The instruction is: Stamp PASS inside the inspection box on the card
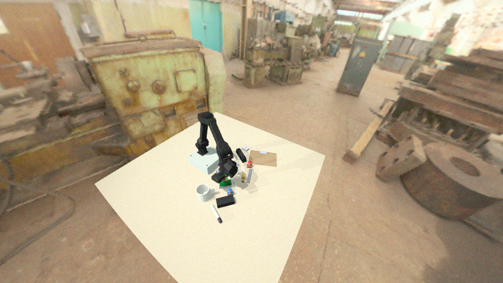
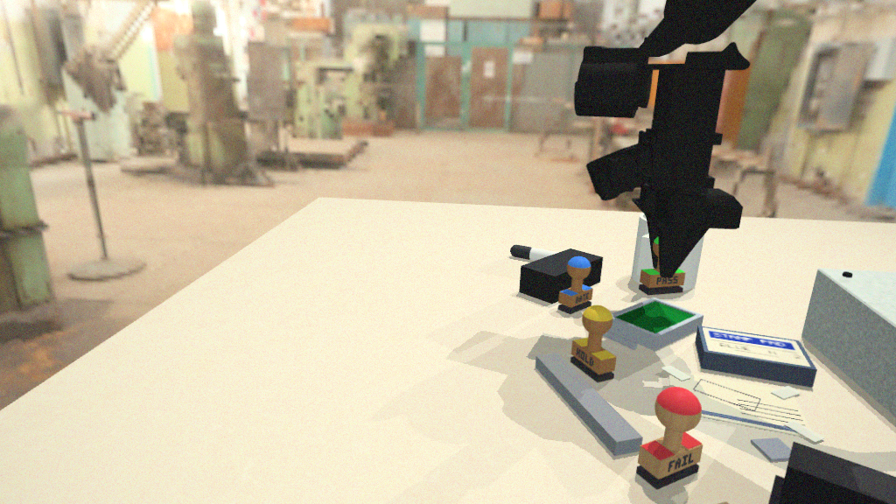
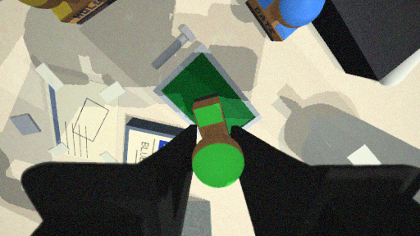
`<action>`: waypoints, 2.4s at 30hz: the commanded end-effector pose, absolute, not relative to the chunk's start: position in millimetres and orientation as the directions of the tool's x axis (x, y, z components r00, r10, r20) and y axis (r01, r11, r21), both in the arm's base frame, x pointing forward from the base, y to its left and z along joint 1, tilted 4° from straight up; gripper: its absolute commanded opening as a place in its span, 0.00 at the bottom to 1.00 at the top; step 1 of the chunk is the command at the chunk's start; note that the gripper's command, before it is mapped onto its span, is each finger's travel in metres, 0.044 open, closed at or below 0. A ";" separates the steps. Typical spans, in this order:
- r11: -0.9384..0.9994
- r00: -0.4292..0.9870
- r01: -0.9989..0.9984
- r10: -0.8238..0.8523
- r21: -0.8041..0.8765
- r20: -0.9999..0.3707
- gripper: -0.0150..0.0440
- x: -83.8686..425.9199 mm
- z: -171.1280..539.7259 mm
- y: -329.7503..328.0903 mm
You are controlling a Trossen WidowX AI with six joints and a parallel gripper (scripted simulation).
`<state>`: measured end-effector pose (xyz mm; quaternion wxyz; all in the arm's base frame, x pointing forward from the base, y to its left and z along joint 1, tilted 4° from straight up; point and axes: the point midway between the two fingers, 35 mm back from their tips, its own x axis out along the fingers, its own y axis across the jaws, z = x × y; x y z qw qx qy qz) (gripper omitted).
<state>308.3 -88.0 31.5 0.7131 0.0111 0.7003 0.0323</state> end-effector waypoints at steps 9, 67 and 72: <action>0.998 0.027 -0.034 0.061 0.060 -0.998 0.25 308.8 53.2 -89.1; 0.636 0.031 0.769 0.072 0.070 -0.997 0.25 276.5 55.9 38.5; 0.636 0.031 0.769 0.072 0.070 -0.997 0.25 276.9 52.6 38.7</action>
